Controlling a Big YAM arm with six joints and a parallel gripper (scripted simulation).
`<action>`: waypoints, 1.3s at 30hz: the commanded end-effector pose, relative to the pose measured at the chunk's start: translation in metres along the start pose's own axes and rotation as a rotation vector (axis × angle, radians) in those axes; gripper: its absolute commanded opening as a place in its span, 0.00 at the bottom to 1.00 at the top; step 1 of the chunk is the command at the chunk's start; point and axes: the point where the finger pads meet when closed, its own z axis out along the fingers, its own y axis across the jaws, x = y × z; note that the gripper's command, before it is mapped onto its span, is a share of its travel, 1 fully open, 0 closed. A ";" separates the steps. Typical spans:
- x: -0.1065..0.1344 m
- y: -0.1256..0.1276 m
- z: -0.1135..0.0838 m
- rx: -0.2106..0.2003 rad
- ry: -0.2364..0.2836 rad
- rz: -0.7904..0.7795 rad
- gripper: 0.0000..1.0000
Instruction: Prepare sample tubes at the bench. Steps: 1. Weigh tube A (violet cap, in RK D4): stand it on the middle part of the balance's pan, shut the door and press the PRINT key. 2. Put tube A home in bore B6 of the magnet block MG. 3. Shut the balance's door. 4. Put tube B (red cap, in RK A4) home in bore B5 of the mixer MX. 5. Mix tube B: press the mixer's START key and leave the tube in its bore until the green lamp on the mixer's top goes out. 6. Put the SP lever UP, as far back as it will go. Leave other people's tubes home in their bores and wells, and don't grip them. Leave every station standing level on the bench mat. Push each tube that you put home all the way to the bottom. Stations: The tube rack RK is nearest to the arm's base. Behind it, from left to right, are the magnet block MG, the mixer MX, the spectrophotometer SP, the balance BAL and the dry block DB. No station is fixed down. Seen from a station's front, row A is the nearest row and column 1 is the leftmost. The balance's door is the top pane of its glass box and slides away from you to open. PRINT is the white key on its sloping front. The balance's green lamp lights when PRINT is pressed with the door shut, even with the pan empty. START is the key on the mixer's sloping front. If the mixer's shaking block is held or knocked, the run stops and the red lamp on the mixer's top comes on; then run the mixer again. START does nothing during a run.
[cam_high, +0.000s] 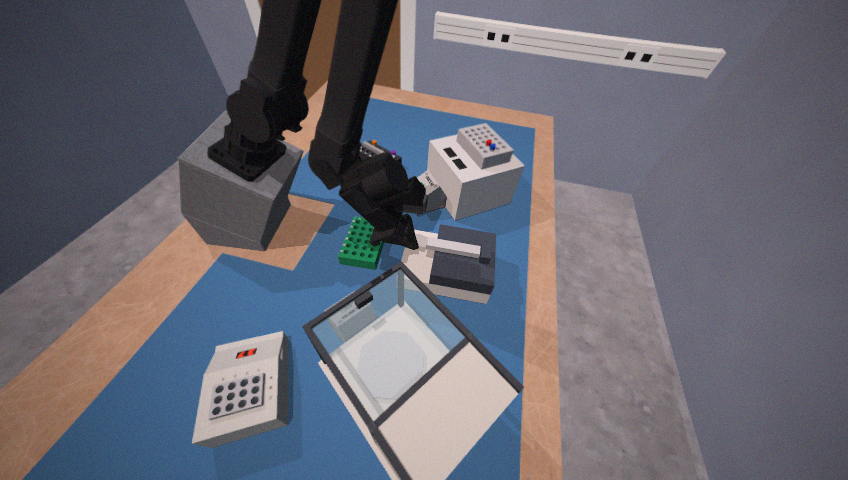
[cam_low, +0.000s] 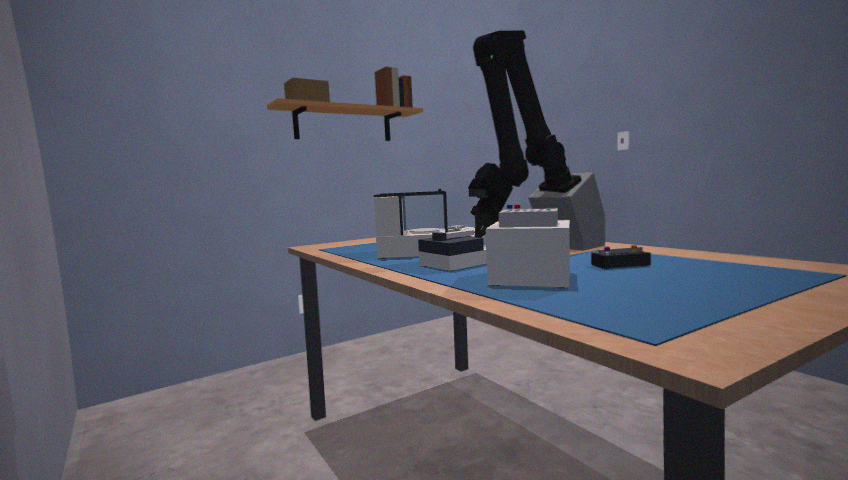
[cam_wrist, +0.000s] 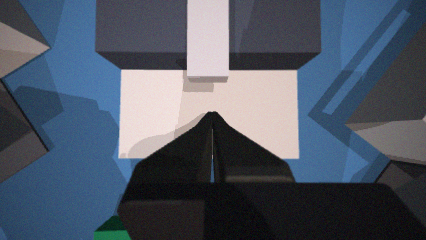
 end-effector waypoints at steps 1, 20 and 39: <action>-0.001 0.001 -0.003 0.001 -0.011 0.004 0.00; -0.015 0.003 0.005 -0.005 -0.016 0.010 0.00; -0.032 0.004 0.013 -0.007 -0.022 0.008 0.00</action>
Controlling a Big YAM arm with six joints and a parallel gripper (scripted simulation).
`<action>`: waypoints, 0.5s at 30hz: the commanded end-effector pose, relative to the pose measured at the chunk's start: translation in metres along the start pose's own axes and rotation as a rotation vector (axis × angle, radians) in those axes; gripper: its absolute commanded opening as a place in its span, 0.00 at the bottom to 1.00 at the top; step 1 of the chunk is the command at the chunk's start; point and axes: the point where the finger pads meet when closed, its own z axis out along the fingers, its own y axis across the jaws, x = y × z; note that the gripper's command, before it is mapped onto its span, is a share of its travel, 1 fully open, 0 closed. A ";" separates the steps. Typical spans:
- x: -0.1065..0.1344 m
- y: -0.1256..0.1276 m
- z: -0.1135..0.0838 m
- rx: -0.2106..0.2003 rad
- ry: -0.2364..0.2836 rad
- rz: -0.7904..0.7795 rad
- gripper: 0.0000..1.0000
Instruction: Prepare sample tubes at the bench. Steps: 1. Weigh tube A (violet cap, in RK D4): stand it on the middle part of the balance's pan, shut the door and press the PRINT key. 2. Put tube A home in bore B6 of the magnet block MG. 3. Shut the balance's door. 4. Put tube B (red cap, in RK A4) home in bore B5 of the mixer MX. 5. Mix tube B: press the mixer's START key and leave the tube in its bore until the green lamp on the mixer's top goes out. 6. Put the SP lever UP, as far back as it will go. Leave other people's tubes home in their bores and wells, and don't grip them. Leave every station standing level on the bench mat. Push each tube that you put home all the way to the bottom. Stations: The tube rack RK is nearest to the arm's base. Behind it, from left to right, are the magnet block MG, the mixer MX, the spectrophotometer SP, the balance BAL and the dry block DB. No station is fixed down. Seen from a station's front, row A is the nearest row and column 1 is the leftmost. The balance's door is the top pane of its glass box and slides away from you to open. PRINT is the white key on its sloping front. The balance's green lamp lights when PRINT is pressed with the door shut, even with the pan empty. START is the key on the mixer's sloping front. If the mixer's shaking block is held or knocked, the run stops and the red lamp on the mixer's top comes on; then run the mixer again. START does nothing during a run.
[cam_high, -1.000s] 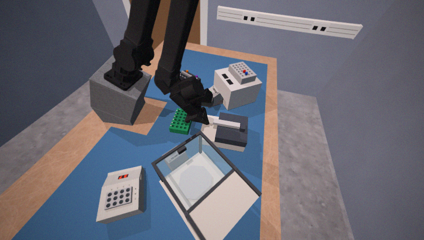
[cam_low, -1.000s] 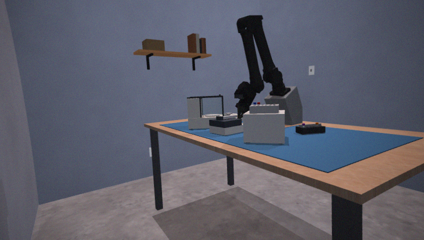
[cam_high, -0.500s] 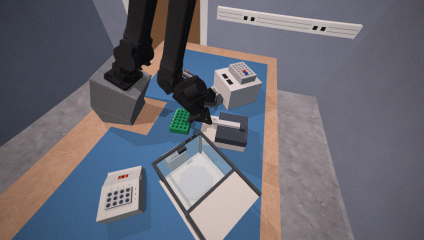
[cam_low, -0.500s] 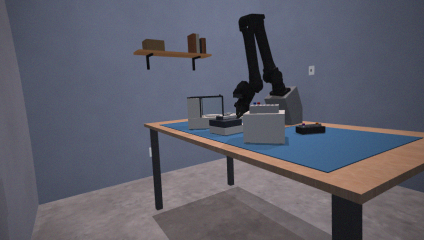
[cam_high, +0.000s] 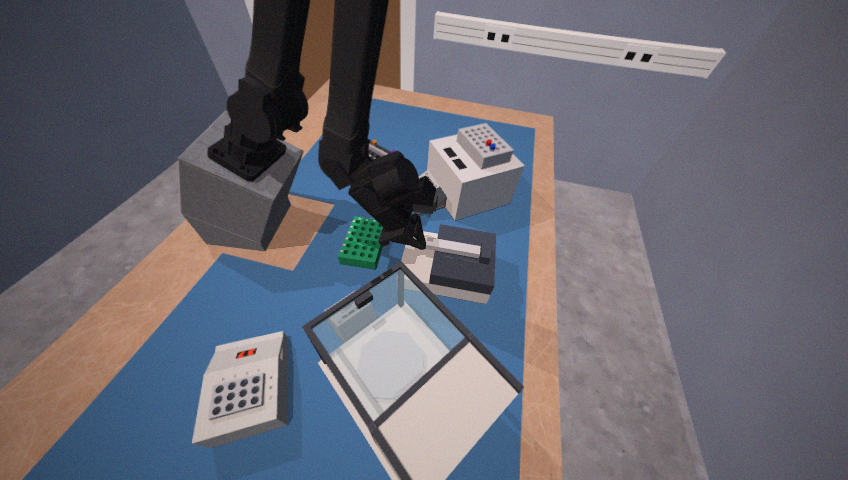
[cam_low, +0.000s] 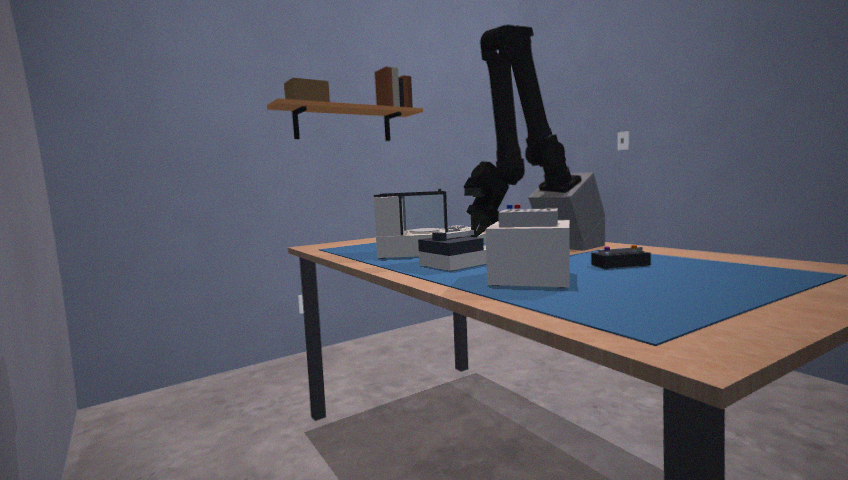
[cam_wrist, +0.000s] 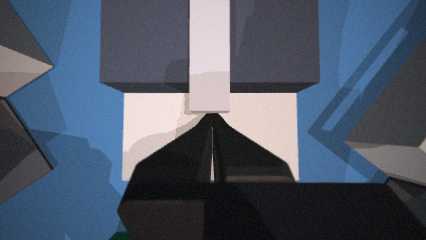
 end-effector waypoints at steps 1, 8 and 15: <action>-0.017 0.003 0.005 -0.009 -0.028 0.006 0.00; -0.023 0.004 0.009 -0.009 -0.028 0.005 0.00; -0.033 0.004 0.010 -0.009 -0.055 0.000 0.00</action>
